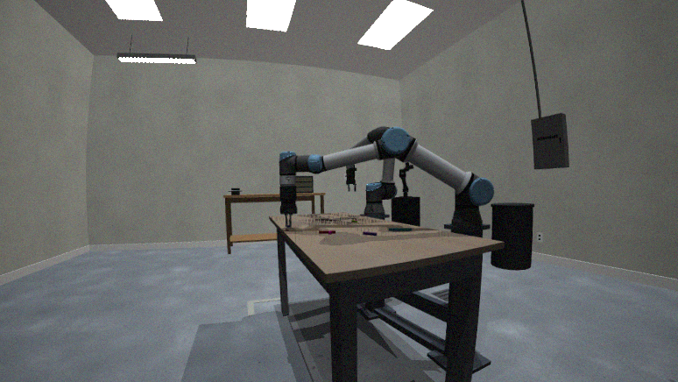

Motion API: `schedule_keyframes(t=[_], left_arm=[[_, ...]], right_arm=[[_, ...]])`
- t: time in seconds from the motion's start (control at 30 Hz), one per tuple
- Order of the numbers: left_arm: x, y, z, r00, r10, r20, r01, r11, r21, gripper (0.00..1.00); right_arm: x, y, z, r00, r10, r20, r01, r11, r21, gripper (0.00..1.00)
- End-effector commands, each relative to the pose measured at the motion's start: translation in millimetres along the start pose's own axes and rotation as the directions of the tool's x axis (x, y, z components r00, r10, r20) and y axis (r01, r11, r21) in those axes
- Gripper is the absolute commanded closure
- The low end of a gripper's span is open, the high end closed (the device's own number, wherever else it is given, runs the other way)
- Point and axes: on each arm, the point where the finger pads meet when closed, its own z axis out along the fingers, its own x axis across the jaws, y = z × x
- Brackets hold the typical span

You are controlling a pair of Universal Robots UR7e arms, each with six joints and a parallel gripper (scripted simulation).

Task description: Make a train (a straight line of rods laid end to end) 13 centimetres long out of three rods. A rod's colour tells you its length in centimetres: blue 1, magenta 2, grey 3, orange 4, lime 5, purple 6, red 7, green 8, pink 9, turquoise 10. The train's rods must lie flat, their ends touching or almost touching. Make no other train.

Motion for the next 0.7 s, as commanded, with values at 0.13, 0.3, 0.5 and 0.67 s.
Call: schedule_keyframes(t=[0.13,0.3,0.5,0.67], left_arm=[[-0.5,-0.2,-1.3,1.000,0.000,0.002,0.000,1.000,0.001,0.76],[-0.5,-0.2,1.5,1.000,0.000,0.002,0.000,1.000,0.001,0.76],[-0.5,-0.2,5.1,1.000,0.000,0.002,0.000,1.000,0.001,0.76],[-0.5,-0.2,8.9,1.000,0.000,0.002,0.000,1.000,0.001,0.76]], right_arm=[[0.1,0.3,-0.4,1.000,0.000,0.000,0.000,1.000,-0.001,0.00],[0.1,0.3,-0.4,1.000,0.000,0.000,0.000,1.000,-0.001,0.00],[0.1,0.3,-0.4,1.000,0.000,0.000,0.000,1.000,-0.001,0.00],[0.1,0.3,-0.4,1.000,0.000,0.000,0.000,1.000,-0.001,0.00]])
